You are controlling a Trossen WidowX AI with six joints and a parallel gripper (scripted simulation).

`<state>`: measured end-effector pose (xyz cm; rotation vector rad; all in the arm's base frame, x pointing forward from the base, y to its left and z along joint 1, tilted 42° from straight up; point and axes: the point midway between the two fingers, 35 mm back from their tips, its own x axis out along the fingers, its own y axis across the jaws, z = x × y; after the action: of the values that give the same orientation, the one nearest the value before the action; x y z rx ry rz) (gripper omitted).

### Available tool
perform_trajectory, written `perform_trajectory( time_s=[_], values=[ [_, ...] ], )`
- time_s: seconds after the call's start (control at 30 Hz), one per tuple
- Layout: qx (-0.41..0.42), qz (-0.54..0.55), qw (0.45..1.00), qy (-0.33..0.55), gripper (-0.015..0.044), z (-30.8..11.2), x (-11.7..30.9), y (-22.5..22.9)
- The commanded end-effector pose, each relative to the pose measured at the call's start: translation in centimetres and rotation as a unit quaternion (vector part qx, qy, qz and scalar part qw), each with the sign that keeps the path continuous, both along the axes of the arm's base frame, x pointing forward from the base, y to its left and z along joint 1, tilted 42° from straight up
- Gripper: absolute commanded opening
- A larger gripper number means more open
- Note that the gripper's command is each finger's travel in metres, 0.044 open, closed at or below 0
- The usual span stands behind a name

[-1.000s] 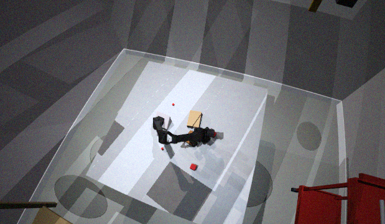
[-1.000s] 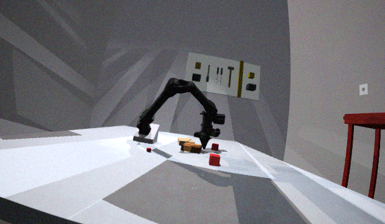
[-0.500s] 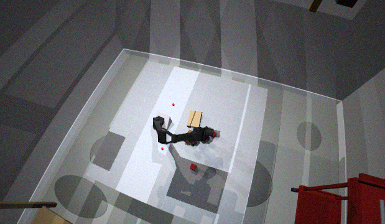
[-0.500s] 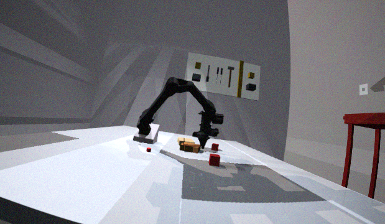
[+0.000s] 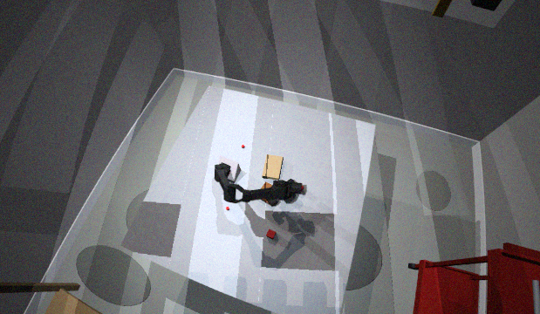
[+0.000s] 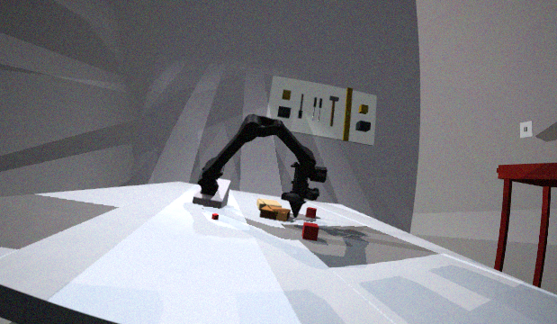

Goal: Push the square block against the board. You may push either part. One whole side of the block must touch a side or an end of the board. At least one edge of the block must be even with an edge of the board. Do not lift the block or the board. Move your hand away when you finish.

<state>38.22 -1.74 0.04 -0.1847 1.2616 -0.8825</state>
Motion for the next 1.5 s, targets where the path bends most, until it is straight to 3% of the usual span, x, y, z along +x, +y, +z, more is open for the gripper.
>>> perform_trajectory(
  time_s=[0.0,0.6,0.77,1.0,1.47],
  values=[
    [0.001,0.001,1.0,0.0,0.0,0.3,0.8,-0.2],
    [0.0,0.001,1.0,-0.001,0.0,1.1,3.1,-1.2],
    [0.001,0.001,1.0,-0.001,0.0,4.7,2.5,2.5],
    [0.001,-0.001,1.0,-0.002,0.0,5.0,2.5,2.7],
    [0.009,-0.172,0.973,-0.153,0.0,7.5,-0.2,0.0]
  ],
)
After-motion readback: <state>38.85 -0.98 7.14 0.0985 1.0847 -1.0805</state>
